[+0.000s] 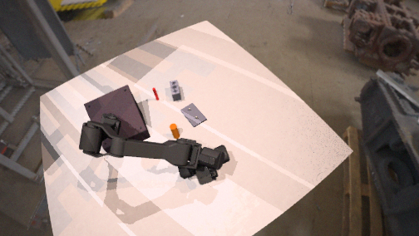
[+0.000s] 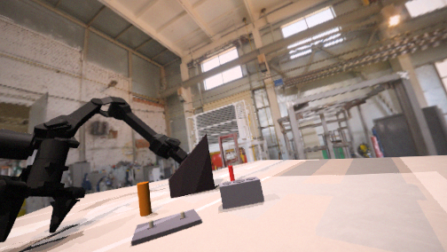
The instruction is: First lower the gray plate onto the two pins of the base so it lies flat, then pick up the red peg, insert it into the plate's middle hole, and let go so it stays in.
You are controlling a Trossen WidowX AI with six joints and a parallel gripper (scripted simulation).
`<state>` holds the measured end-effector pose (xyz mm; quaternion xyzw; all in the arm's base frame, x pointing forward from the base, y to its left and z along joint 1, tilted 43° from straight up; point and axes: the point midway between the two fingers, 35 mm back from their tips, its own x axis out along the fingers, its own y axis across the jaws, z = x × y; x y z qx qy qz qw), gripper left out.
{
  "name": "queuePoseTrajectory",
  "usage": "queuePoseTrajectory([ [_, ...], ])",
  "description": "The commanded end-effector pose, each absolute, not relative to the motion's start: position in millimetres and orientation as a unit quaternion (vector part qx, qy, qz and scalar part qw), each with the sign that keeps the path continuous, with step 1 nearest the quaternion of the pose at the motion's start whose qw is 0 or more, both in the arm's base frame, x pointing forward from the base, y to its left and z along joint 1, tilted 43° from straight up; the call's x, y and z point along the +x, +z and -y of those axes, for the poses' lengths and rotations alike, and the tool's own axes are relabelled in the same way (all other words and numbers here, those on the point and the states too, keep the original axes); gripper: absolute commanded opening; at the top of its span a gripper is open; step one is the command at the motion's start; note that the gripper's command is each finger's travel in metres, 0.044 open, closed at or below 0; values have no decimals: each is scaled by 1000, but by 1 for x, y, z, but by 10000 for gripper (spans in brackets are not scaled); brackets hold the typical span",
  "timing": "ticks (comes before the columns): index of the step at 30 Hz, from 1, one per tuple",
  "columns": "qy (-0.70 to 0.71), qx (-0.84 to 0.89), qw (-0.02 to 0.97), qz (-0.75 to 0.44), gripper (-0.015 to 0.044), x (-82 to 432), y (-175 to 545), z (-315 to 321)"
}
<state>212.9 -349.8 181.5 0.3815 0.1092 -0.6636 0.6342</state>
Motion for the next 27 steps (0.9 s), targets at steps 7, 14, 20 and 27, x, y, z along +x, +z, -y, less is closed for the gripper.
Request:
queuePoseTrajectory([
  [7,-535,204,716,-400,440,303,120,275],
  [14,-353,-7,718,-600,440,349,67,185],
  [20,-207,-164,676,-688,440,366,35,117],
  [27,44,-413,515,-750,440,370,-10,5],
])
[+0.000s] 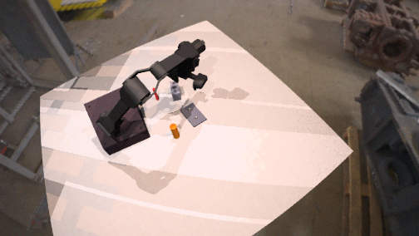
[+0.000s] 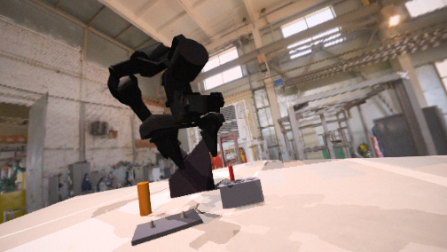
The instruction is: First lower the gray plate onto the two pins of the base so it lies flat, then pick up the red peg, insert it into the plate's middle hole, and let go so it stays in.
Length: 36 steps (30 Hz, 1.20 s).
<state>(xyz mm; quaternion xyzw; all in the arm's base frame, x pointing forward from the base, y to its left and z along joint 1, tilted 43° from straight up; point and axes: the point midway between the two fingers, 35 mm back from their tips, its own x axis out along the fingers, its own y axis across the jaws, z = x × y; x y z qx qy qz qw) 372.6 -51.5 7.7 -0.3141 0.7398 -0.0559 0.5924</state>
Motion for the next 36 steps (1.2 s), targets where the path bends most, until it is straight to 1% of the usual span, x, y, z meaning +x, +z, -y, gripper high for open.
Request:
queuePoseTrajectory([
  [1,79,-447,482,-749,440,367,-16,-11],
  [3,139,-503,419,-743,440,361,-27,-39],
  [5,160,-522,394,-739,440,358,-31,-49],
  [10,160,-522,394,-739,440,358,-33,-47],
  [15,159,-523,393,-739,440,352,-76,-6],
  [36,159,-523,393,-739,440,346,-99,13],
])
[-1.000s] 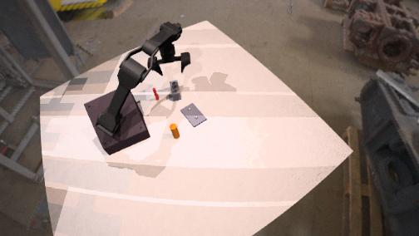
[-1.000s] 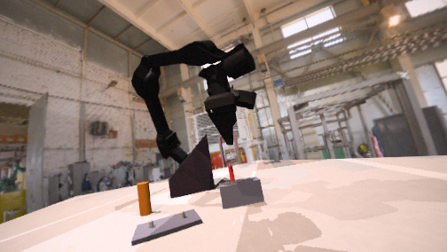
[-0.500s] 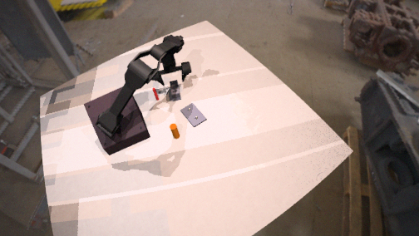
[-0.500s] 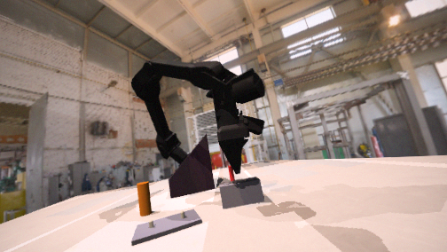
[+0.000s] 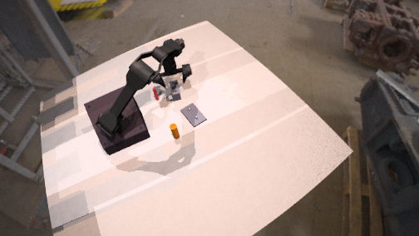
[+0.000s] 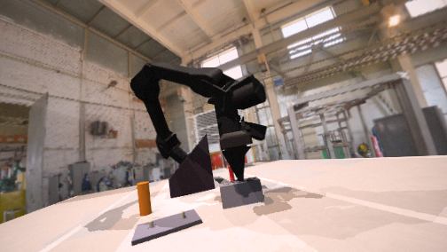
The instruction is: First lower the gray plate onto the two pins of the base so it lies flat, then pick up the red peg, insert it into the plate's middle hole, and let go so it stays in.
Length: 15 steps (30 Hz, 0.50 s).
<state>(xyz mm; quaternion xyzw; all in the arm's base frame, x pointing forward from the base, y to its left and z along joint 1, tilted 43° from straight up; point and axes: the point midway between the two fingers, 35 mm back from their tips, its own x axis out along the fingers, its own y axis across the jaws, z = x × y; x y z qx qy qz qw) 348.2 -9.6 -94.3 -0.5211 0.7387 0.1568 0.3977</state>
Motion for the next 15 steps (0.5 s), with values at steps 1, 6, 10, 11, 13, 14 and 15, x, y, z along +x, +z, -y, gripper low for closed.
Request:
queuePoseTrajectory([
  [1,159,-523,393,-739,440,346,-100,14],
  [6,159,-523,393,-739,440,345,-106,20],
  [10,158,-524,393,-739,440,344,-111,24],
  [11,158,-524,393,-739,440,344,-112,25],
  [13,158,-524,393,-739,440,343,-114,27],
  [14,158,-524,393,-739,440,343,-115,28],
  [15,158,-524,393,-739,440,343,-117,29],
])
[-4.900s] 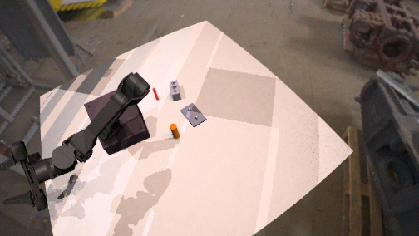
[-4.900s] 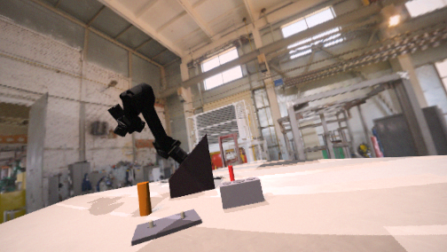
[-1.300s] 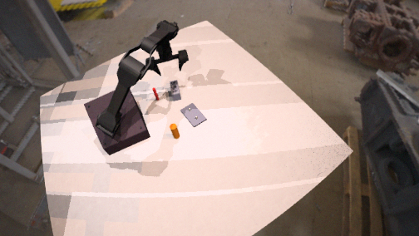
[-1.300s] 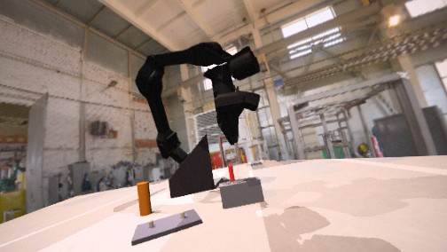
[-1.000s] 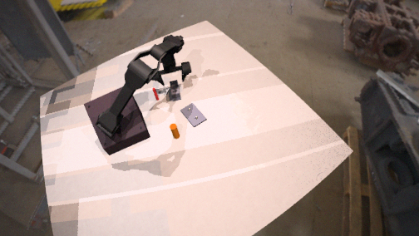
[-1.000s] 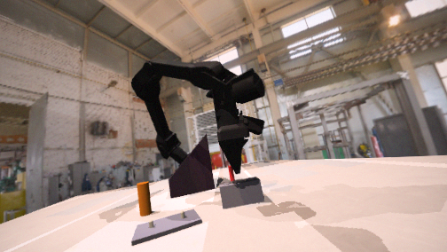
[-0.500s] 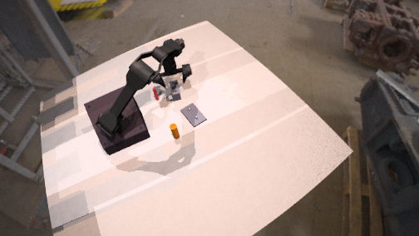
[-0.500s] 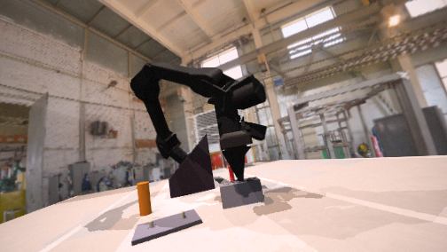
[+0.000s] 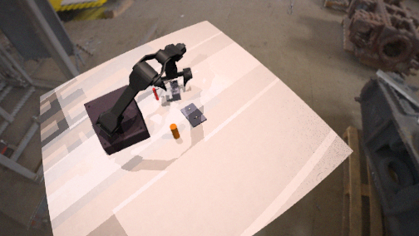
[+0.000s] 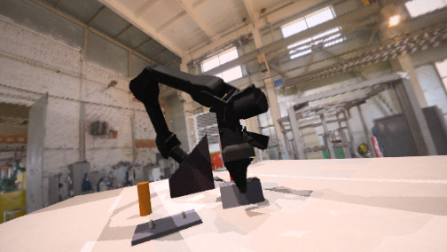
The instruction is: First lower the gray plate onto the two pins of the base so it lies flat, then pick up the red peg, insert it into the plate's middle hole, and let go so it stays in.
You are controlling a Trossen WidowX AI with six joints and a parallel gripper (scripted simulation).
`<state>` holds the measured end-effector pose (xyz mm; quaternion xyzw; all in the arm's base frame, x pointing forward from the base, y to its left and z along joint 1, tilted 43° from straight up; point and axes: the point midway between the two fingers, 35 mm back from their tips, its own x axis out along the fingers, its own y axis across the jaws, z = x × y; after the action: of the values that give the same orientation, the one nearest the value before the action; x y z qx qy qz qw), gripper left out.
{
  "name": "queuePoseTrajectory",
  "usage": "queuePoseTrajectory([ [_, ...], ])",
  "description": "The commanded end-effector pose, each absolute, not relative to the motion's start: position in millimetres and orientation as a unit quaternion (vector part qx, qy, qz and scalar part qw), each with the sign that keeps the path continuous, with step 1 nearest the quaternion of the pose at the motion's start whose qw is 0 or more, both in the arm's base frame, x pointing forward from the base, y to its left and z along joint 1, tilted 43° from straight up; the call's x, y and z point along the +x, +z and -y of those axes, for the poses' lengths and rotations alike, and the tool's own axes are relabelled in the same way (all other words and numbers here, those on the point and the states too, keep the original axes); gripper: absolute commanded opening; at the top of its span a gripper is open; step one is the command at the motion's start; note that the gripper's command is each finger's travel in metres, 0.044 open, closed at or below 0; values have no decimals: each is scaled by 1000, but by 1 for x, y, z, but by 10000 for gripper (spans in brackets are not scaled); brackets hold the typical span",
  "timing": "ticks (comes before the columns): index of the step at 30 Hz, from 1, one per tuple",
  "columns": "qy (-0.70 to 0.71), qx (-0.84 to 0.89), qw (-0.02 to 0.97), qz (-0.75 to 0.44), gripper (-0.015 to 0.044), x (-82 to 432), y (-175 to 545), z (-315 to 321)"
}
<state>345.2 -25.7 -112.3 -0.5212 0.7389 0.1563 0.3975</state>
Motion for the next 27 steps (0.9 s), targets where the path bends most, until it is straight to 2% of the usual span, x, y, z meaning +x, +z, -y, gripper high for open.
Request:
queuePoseTrajectory([
  [1,158,-524,393,-739,440,342,-118,30],
  [16,157,-524,392,-740,440,338,-133,44],
  [26,157,-524,392,-740,177,338,-133,44],
  [27,157,-524,392,-740,171,338,-133,44],
])
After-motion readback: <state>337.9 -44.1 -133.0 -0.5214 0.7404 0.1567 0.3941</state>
